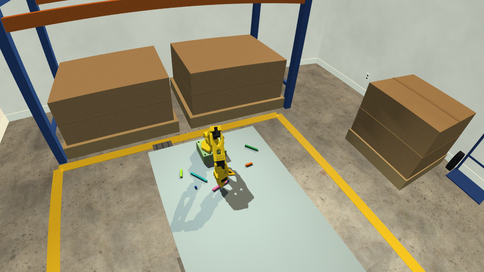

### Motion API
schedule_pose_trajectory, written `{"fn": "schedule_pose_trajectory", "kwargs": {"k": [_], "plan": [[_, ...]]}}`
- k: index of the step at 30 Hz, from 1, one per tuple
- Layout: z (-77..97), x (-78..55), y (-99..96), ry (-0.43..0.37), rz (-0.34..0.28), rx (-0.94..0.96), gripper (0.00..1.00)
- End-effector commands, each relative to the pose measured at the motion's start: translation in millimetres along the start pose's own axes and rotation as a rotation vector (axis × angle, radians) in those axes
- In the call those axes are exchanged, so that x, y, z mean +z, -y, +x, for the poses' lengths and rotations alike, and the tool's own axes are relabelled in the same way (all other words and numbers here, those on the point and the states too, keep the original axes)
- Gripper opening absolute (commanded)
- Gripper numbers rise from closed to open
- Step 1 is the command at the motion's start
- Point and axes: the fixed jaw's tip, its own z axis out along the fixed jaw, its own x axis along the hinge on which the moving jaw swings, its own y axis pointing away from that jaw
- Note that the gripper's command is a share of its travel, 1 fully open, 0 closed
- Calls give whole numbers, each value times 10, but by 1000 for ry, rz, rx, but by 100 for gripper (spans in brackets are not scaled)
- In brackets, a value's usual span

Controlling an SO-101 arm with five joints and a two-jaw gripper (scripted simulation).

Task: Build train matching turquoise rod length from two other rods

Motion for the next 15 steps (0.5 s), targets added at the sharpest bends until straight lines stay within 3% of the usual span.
{"fn": "schedule_pose_trajectory", "kwargs": {"k": [1, 15], "plan": [[-2, -35, 43, -7, 17, -2, 0], [10, -47, 65, -9, 22, -2, 0]]}}
